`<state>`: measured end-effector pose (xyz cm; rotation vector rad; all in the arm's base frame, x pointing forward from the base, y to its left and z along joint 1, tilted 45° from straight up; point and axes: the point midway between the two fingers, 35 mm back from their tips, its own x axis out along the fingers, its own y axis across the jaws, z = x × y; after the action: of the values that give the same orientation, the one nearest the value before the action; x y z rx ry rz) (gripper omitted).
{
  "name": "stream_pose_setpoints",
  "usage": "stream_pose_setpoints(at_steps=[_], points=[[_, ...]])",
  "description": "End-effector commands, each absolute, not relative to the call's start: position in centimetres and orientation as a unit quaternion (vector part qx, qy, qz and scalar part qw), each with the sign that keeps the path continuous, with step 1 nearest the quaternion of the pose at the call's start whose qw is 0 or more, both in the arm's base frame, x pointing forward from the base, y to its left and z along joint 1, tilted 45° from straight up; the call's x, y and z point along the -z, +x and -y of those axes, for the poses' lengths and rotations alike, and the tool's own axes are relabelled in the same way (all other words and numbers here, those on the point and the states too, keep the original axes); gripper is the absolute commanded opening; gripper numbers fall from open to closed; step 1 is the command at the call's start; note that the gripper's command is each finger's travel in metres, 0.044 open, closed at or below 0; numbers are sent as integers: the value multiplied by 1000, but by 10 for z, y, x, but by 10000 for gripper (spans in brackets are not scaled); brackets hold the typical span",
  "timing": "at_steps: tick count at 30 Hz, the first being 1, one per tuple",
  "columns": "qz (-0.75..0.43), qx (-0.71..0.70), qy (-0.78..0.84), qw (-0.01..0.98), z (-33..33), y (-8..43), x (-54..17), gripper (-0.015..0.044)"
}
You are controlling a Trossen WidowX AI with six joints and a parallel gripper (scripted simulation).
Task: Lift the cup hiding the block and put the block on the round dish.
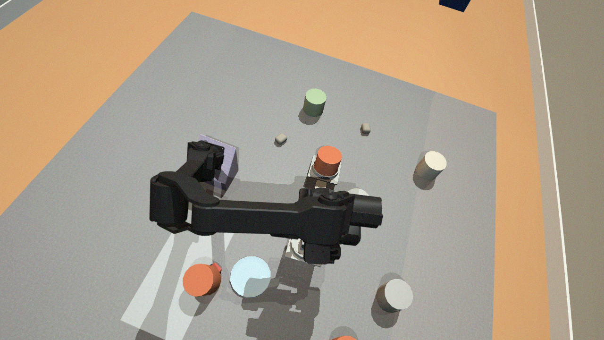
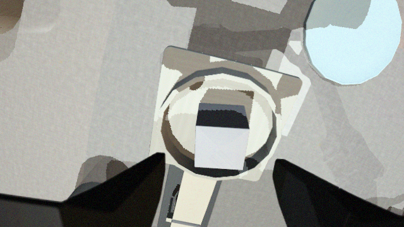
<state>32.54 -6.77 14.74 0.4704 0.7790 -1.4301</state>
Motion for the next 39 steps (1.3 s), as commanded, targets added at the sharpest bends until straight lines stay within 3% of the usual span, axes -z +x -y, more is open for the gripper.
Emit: stream_pose_setpoints(at_steps=[1, 27, 30, 39], points=[[-348, 635, 200, 660, 73, 323, -141, 260], [-347, 635, 200, 660, 99, 321, -115, 260], [-347, 635, 200, 660, 99, 321, -115, 181], [-347, 635, 200, 660, 99, 321, -115, 121]])
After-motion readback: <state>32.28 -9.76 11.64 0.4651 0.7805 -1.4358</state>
